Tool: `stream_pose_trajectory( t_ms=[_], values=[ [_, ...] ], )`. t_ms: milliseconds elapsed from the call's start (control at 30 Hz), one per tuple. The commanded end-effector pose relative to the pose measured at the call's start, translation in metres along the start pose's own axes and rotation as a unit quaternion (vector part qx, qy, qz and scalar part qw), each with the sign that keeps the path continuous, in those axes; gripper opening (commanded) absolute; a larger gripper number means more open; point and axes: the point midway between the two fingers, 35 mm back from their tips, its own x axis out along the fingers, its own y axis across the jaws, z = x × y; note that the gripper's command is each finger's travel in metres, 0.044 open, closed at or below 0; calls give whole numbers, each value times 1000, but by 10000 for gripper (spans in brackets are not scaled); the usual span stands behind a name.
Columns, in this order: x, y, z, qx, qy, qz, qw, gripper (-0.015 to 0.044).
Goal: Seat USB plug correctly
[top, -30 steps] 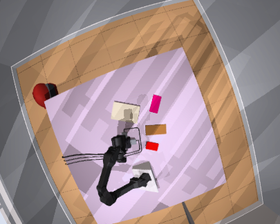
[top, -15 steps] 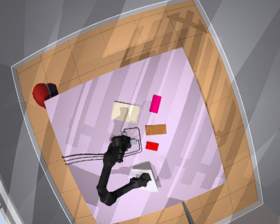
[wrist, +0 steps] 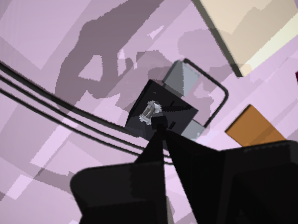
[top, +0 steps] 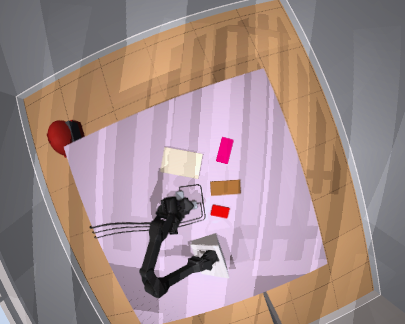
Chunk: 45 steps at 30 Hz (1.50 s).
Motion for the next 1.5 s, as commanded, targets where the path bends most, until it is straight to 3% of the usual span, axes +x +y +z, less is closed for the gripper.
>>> stream_pose_trajectory(
  t_ms=[0, 733, 1467],
  values=[
    [0, 0, 0, 50, 0, 0, 999, 0],
    [0, 0, 0, 331, 0, 0, 944, 0],
    [0, 0, 0, 586, 0, 0, 811, 0]
  ],
)
